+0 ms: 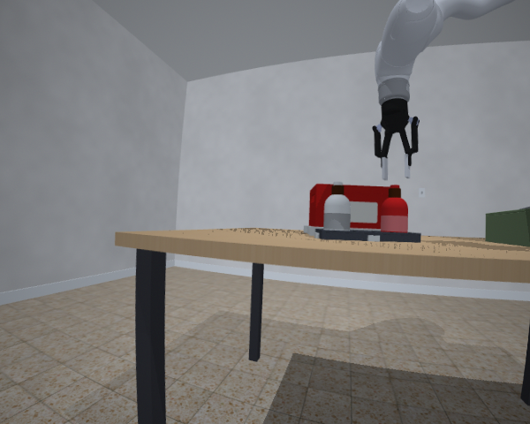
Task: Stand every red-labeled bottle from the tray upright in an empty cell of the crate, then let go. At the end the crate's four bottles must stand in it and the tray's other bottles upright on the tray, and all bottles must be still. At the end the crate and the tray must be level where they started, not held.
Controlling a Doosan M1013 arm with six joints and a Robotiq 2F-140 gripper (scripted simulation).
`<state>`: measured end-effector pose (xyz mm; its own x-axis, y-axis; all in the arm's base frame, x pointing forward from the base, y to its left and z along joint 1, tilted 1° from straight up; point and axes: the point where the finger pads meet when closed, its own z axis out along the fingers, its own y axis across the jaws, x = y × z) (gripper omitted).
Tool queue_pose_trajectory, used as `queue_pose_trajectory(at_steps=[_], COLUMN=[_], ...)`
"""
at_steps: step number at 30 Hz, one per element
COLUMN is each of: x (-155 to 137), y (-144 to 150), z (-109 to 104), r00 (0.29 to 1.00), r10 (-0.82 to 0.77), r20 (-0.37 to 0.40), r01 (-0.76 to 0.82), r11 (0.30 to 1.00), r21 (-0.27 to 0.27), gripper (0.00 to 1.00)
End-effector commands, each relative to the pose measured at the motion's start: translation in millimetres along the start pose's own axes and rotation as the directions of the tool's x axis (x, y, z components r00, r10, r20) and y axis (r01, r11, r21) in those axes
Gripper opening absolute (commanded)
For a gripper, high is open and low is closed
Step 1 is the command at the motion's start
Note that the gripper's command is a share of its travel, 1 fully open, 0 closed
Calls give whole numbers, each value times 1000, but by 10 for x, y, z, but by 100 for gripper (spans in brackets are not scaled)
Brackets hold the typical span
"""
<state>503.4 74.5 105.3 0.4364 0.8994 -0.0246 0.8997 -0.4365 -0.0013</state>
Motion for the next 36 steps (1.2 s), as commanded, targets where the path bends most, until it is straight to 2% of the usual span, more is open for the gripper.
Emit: queue_pose_trajectory(at_steps=[1, 16, 36], x=[0, 0, 0], y=[0, 0, 0], z=[0, 53, 264], r00=[1000, 1000, 1000], r10=[0, 0, 0], r20=[0, 0, 0], r01=[0, 0, 0], r11=[1000, 1000, 1000], r21=[0, 0, 0], gripper=[38, 38, 38])
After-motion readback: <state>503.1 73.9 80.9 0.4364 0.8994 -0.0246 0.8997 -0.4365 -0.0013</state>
